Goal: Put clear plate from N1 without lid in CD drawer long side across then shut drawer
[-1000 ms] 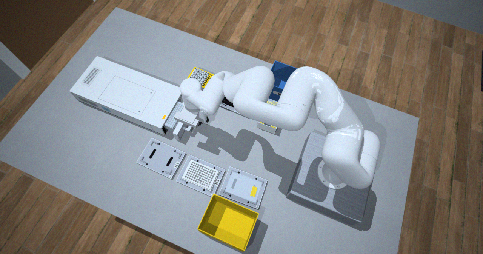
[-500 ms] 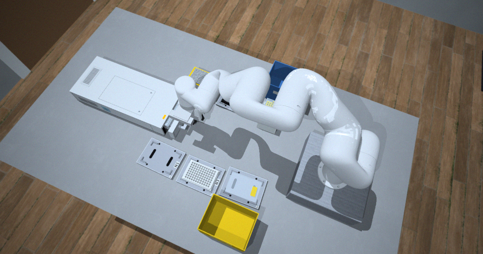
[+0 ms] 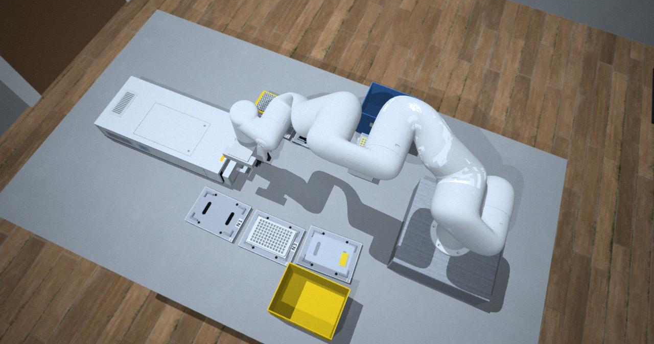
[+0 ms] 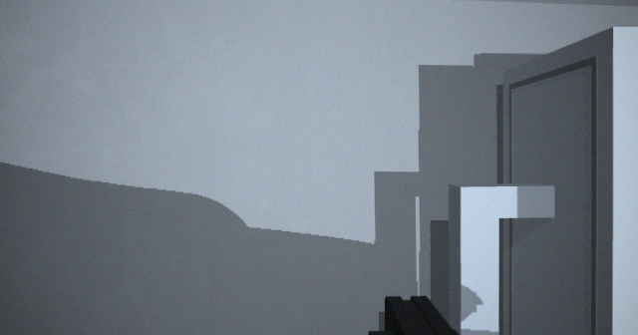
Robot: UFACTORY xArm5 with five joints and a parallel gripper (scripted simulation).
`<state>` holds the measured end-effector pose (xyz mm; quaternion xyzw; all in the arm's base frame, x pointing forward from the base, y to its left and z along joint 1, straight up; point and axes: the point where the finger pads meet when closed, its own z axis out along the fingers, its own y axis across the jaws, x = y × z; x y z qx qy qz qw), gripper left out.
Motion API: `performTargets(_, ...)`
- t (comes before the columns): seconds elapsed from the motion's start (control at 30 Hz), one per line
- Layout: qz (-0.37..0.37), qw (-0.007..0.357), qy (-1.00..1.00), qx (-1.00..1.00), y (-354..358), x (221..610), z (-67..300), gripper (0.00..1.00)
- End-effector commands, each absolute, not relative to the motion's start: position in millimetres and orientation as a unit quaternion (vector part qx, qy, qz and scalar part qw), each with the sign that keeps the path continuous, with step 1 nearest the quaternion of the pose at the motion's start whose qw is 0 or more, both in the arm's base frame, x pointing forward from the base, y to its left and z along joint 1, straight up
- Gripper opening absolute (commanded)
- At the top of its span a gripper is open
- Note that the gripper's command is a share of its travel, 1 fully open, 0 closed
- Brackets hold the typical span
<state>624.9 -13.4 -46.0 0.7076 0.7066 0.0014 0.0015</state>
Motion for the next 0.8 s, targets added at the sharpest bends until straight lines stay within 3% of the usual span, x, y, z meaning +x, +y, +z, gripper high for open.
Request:
performTargets(0.0, 0.004, 0.003, 0.707, 0.708, -14, 634, -43, 0.0)
performTargets(0.77, 0.004, 0.003, 0.707, 0.708, -13, 609, -43, 0.0)
